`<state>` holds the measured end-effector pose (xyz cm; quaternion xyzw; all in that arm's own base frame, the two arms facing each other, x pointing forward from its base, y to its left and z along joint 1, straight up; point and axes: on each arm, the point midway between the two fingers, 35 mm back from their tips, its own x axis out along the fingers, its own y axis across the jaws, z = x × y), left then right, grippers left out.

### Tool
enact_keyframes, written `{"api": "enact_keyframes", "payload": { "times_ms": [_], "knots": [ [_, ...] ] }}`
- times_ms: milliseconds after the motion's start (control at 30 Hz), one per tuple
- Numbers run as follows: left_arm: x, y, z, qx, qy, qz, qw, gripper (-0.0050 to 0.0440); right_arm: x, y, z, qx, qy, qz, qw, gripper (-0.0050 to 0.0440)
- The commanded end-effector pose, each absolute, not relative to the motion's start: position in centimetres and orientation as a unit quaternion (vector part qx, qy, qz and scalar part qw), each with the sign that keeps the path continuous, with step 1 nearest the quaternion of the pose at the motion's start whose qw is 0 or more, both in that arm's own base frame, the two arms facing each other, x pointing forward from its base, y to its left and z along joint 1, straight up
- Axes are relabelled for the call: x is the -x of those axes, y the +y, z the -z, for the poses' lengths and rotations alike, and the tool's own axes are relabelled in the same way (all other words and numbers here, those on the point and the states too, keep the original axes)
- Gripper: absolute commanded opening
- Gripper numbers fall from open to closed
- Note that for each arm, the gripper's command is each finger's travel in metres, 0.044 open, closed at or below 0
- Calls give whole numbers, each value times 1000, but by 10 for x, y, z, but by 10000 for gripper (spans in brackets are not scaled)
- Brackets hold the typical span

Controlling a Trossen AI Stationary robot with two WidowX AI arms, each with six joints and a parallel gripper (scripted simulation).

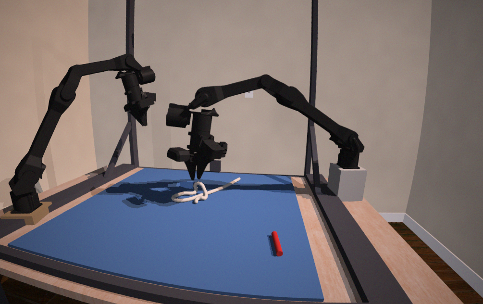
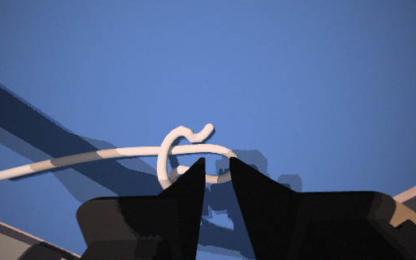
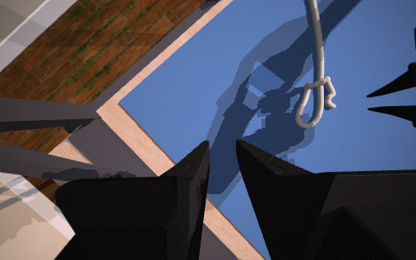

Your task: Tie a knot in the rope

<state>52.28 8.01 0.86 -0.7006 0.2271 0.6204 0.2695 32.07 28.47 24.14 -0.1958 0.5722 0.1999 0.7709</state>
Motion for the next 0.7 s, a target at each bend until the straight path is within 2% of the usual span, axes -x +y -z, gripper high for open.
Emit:
{"api": "enact_keyframes", "payload": {
  "times_ms": [0,200,233,300,567,633,667],
  "knots": [
    [-529,81,-48,722,210,-597,281,100,-319,283,-253,190,562,-202,780,100],
    [-529,81,-48,722,210,-597,281,100,-319,283,-253,190,562,-202,780,100],
    [-529,81,-48,721,212,-596,283,80,-319,283,-253,190,562,-202,780,100],
    [-529,81,-48,714,226,-591,300,80,-319,283,-253,190,562,-202,780,100],
    [-529,81,-48,622,360,-518,464,80,-319,283,-253,190,562,-202,780,100],
    [-529,81,-48,622,360,-518,464,80,-319,283,-253,190,562,-202,780,100],
    [-530,81,-48,598,385,-499,494,80,-319,283,-253,190,562,-202,780,100]
  ]
}}
